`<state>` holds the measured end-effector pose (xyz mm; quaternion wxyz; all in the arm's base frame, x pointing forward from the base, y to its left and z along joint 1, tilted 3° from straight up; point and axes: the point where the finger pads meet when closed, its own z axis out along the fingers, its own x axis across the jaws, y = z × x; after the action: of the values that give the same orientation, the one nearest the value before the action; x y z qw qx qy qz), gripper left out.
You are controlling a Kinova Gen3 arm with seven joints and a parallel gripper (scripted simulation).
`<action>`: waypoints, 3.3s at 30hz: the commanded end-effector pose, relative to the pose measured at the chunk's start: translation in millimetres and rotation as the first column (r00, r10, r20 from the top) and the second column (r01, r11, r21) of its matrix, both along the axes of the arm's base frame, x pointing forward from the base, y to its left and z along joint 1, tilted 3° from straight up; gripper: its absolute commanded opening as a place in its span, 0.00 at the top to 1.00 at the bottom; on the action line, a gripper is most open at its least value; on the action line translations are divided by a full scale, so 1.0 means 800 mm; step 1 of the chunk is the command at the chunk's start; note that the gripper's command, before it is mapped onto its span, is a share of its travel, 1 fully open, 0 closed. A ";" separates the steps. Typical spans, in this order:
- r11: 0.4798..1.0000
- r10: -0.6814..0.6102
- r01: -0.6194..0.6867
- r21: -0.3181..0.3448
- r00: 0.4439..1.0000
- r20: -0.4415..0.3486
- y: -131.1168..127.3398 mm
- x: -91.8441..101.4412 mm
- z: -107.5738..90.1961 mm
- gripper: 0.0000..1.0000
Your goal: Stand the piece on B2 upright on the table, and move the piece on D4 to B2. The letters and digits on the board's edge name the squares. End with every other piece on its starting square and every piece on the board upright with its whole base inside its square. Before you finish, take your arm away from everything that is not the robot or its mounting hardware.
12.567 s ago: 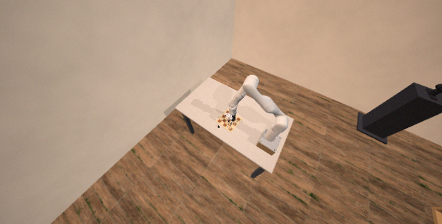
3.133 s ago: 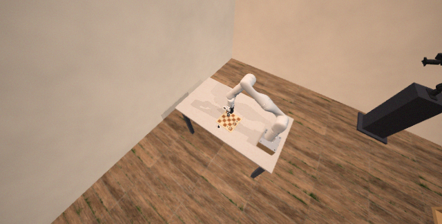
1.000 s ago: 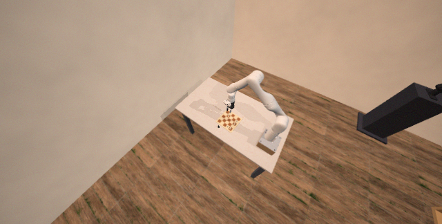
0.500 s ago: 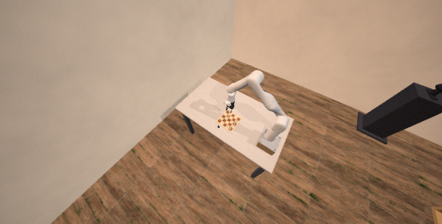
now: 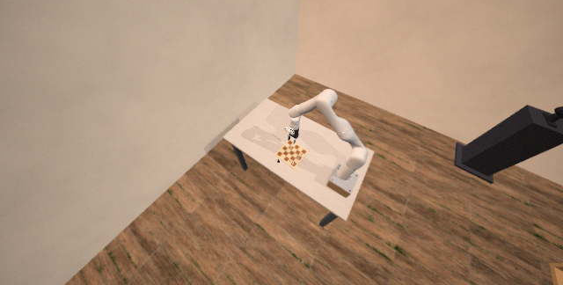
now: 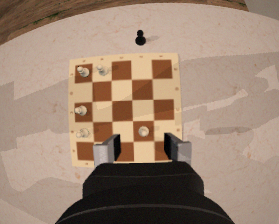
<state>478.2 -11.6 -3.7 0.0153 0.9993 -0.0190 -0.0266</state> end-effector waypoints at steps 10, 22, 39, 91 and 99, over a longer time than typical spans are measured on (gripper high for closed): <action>1.000 0.001 -0.001 0.001 1.000 0.008 0.003 0.006 0.064 0.00; 1.000 0.001 -0.001 0.001 1.000 0.008 0.003 0.007 0.089 0.00; 1.000 0.001 -0.001 0.001 1.000 0.008 0.003 0.007 0.089 0.00; 1.000 0.001 -0.001 0.001 1.000 0.008 0.003 0.007 0.089 0.00; 1.000 0.001 -0.001 0.001 1.000 0.008 0.003 0.007 0.089 0.00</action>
<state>483.4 -9.0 66.8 0.0150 0.9994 -0.0186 -0.0236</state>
